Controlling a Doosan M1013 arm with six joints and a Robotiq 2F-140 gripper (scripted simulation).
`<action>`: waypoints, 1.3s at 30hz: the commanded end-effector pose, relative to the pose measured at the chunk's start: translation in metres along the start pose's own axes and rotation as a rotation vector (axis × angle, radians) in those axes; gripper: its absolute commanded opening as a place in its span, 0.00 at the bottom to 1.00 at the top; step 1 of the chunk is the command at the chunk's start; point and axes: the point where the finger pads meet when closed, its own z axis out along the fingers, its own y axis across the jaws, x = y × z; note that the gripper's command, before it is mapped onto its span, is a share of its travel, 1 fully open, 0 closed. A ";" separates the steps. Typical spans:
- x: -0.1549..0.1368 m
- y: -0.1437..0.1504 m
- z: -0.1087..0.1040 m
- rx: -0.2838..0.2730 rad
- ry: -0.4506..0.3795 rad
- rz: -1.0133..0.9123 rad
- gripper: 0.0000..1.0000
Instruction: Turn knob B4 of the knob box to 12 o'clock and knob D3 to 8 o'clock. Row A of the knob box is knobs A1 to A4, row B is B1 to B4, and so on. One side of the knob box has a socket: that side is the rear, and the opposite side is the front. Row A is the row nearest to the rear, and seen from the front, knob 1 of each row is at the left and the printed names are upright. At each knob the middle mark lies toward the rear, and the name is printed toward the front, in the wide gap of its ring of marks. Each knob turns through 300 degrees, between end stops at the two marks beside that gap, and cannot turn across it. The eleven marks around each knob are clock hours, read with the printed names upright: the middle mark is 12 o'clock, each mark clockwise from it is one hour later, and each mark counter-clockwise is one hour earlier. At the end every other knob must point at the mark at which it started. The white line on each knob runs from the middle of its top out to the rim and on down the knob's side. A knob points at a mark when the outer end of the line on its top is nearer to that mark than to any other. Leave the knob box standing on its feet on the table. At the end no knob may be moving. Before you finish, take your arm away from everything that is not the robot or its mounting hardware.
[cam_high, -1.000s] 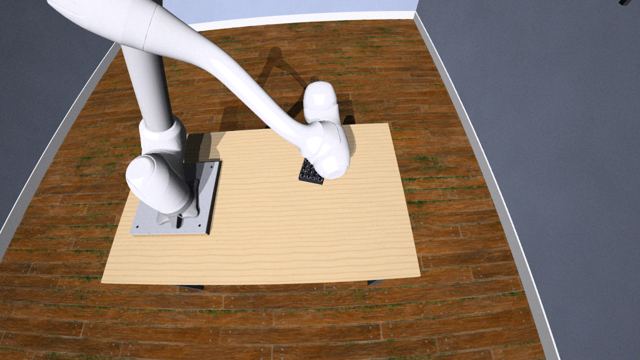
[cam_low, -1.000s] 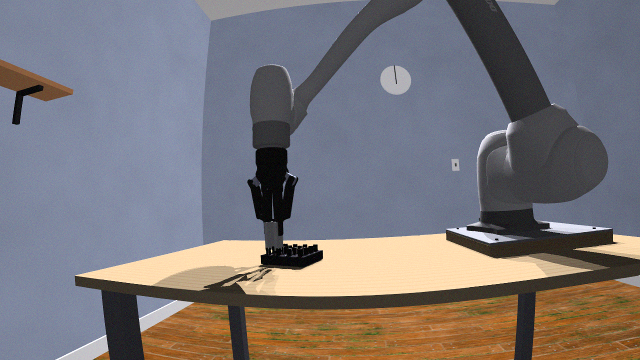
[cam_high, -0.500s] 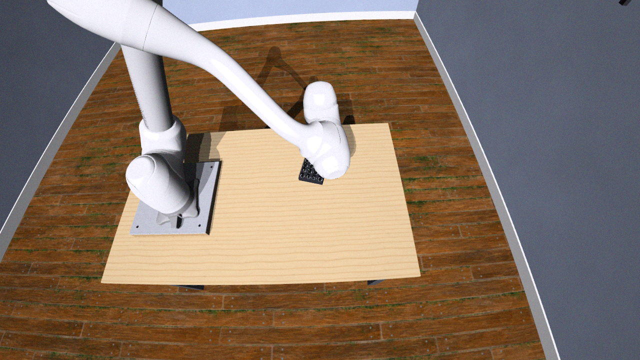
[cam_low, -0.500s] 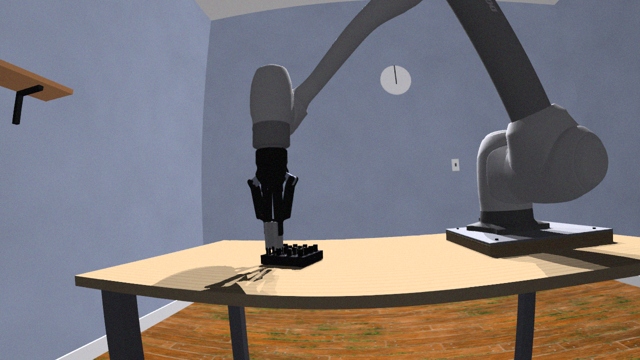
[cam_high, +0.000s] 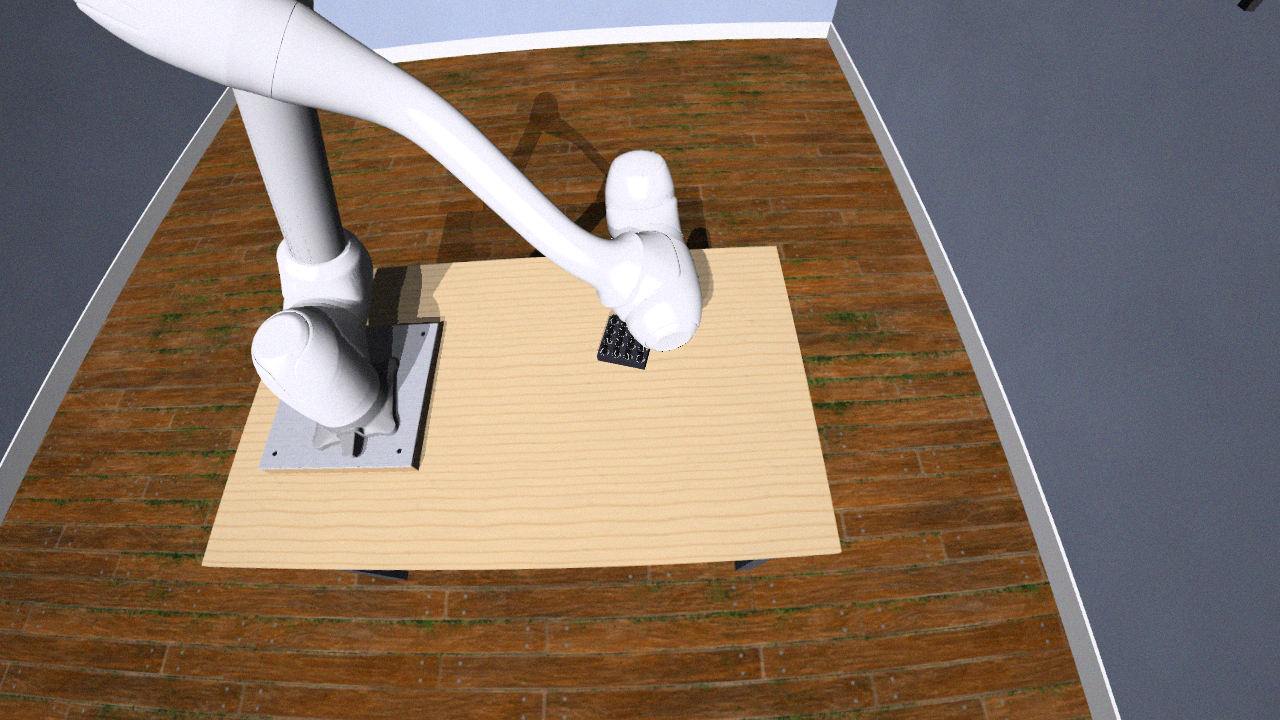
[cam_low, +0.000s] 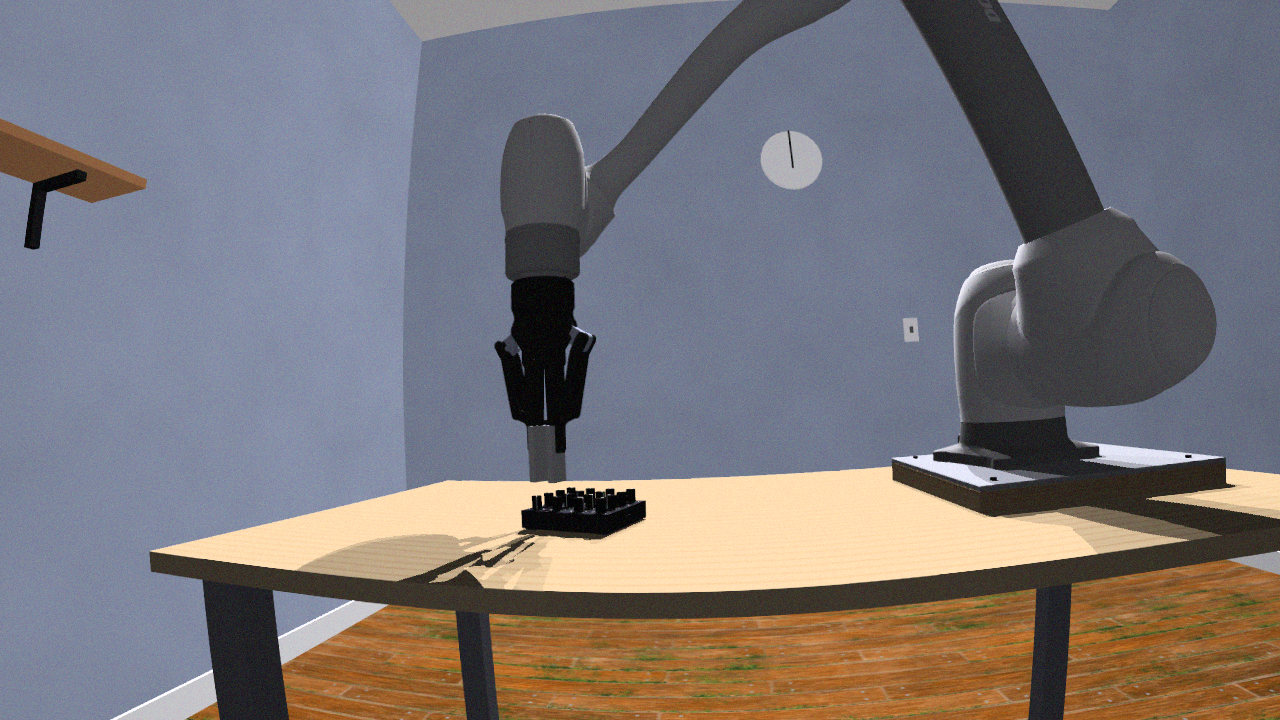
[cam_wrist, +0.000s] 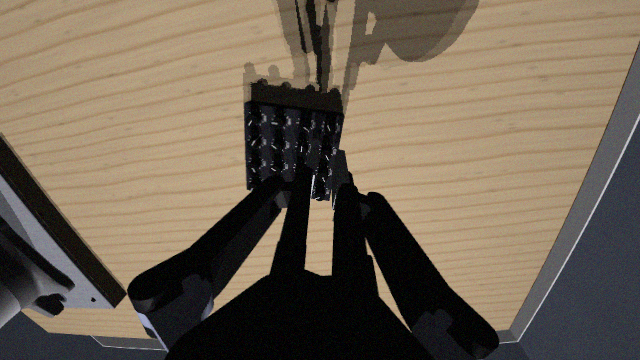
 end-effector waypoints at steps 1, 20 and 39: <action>0.000 0.000 -0.008 0.000 0.000 0.000 0.12; 0.000 0.000 -0.017 0.000 0.000 0.000 0.12; 0.000 0.000 -0.078 0.000 0.000 0.000 1.00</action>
